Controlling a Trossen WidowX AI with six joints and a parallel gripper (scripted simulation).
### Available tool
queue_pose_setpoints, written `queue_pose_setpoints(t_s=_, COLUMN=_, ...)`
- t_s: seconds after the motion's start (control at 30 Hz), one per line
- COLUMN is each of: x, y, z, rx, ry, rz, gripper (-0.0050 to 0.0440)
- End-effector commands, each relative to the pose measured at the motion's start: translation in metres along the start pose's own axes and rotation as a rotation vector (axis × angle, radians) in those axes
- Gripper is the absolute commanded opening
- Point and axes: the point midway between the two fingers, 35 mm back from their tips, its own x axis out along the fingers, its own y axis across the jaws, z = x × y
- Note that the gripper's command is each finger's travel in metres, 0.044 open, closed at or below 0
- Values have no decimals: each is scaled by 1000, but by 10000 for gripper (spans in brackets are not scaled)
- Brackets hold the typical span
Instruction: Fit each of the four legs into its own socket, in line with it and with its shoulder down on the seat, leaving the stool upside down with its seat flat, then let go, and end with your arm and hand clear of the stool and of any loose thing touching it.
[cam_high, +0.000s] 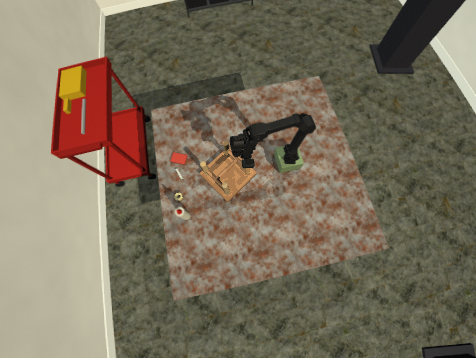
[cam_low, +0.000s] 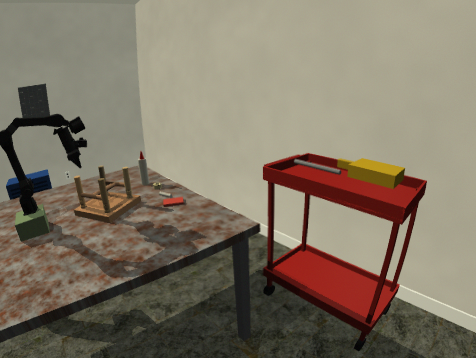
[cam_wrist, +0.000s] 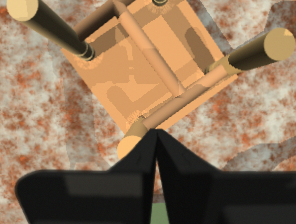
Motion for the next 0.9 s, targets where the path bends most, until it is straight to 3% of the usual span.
queue_pose_setpoints(t_s=0.0, x=-2, y=12, z=-18, rx=-58, ry=15, rz=11, gripper=0)
queue_pose_setpoints(t_s=0.37, x=-3, y=20, z=-28, rx=-97, ry=21, rz=19, gripper=0)
queue_pose_setpoints(t_s=0.87, x=26, y=20, z=-38, rx=-97, ry=21, rz=19, gripper=0)
